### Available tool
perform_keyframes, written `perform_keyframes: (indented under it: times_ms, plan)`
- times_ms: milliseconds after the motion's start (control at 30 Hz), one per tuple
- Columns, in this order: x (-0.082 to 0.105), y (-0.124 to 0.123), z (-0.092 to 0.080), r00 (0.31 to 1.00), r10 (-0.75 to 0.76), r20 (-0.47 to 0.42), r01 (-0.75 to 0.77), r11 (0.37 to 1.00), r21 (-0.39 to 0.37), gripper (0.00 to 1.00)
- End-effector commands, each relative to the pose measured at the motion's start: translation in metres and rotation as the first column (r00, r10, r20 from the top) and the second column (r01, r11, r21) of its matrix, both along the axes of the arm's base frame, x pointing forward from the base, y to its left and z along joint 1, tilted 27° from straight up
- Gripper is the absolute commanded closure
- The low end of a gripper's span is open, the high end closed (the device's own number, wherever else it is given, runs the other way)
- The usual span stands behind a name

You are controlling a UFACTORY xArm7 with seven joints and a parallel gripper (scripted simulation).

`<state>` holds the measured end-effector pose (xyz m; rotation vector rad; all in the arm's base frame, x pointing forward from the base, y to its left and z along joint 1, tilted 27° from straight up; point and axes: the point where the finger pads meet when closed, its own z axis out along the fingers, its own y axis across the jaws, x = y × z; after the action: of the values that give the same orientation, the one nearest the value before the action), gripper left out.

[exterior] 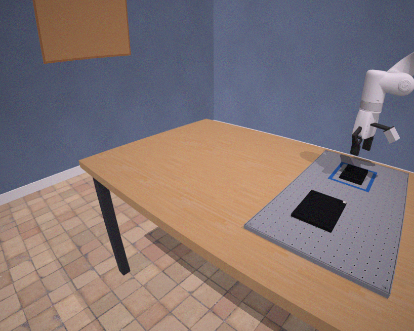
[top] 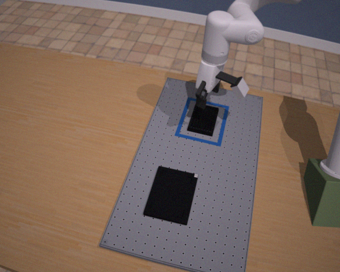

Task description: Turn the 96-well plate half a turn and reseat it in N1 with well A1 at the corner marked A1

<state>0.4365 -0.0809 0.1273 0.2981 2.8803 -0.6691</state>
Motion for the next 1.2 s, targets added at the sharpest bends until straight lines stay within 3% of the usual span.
perform_keyframes:
  times_ms: [0, 467, 900, 967, 1167]
  plan:
    - [0.0013, 0.0009, 0.0014, 0.993, 0.105, -0.052, -0.106, 0.994, -0.007, 0.0]
    - [0.0024, -0.0035, -0.0075, 0.899, 0.386, -0.206, -0.396, 0.918, -0.008, 0.0]
    - [0.0024, -0.0035, -0.0075, 0.635, 0.67, -0.384, -0.708, 0.704, 0.058, 0.0]
    - [0.0024, -0.0035, -0.0075, 0.635, 0.67, -0.384, -0.708, 0.704, 0.058, 0.0]
    - [0.0024, -0.0035, -0.0075, 0.471, 0.758, -0.451, -0.814, 0.571, 0.11, 0.0]
